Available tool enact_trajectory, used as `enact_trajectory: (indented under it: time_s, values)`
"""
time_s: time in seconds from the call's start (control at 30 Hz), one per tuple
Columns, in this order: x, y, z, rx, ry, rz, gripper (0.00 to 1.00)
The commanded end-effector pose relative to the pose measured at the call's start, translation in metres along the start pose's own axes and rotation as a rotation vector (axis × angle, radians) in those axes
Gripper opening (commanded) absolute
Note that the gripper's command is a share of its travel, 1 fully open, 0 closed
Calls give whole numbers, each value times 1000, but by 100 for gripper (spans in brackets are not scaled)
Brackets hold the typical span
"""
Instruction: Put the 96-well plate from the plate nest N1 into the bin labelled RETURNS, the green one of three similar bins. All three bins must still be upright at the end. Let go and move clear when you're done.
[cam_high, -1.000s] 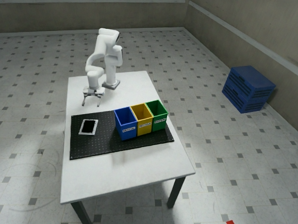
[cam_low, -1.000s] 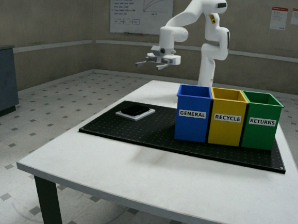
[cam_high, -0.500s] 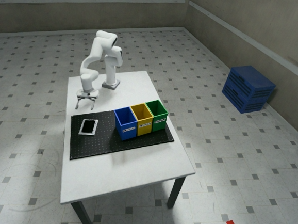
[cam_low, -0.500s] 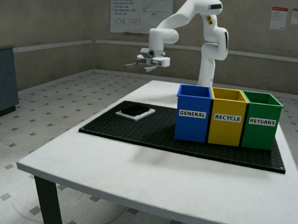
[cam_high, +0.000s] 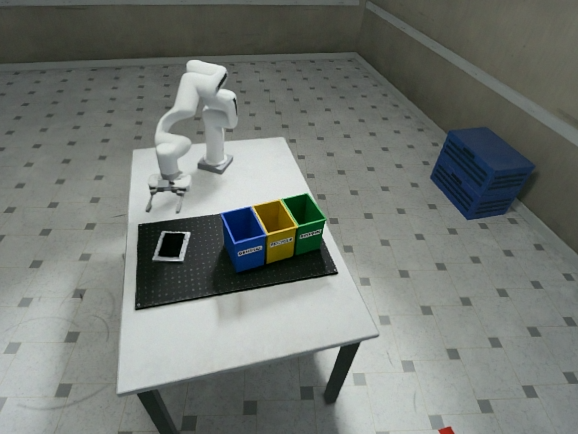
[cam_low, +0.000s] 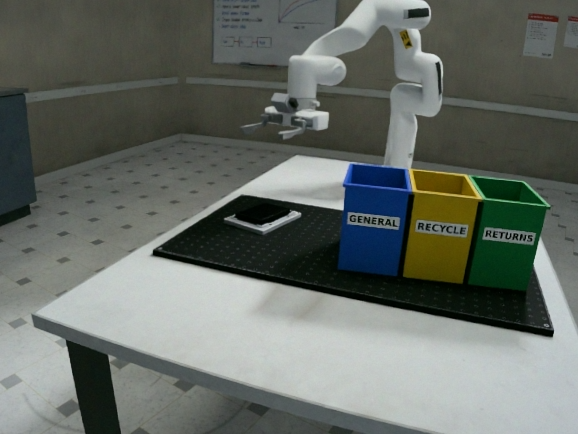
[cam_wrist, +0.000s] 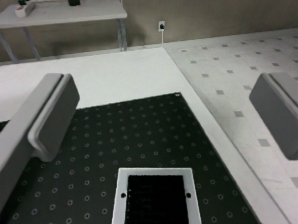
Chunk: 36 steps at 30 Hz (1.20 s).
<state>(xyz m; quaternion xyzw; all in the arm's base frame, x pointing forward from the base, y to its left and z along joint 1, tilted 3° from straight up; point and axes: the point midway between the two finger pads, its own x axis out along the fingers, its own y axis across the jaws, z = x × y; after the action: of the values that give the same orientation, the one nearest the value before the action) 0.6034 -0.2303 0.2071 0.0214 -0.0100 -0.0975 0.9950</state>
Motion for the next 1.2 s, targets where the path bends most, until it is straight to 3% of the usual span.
enact_trajectory:
  time_s: [0.0, 1.17]
  values:
    - [1, 0, -4, -1, -4, 0, 37]
    - [1, 0, -56, -1, -4, 0, 37]
